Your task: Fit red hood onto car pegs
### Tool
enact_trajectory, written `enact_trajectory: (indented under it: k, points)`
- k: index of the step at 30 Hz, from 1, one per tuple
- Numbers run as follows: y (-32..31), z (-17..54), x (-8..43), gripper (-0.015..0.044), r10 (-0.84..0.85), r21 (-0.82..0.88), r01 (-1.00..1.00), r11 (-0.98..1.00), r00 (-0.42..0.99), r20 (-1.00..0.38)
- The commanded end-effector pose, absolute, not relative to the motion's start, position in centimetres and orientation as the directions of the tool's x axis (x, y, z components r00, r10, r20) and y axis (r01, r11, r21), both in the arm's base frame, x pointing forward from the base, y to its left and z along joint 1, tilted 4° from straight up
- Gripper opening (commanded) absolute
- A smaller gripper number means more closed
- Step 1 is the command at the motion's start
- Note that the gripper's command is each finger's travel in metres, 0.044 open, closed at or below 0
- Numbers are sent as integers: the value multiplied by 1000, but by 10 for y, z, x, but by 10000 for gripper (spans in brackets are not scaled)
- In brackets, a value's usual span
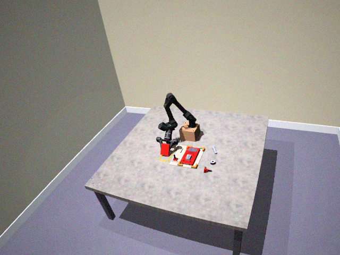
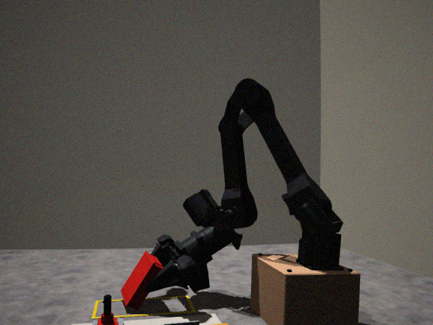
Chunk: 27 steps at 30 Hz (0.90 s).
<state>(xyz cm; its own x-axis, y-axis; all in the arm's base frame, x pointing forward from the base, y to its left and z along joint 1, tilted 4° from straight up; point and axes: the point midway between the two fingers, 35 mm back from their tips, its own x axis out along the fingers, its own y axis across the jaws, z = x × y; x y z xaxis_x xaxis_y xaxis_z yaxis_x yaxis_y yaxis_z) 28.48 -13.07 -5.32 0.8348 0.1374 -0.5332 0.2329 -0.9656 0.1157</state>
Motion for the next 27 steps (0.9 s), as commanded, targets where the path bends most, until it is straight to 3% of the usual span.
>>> enact_trajectory:
  k: [1, 12, 27]
  points:
    - [-131, -54, 285, 157, 138, 115, 233, -966, 834, -534]
    - [-131, -54, 285, 440, 138, 115, 233, -966, 834, -534]
    - [-152, 3, 238, 440, 136, 56, 202, -978, 816, -561]
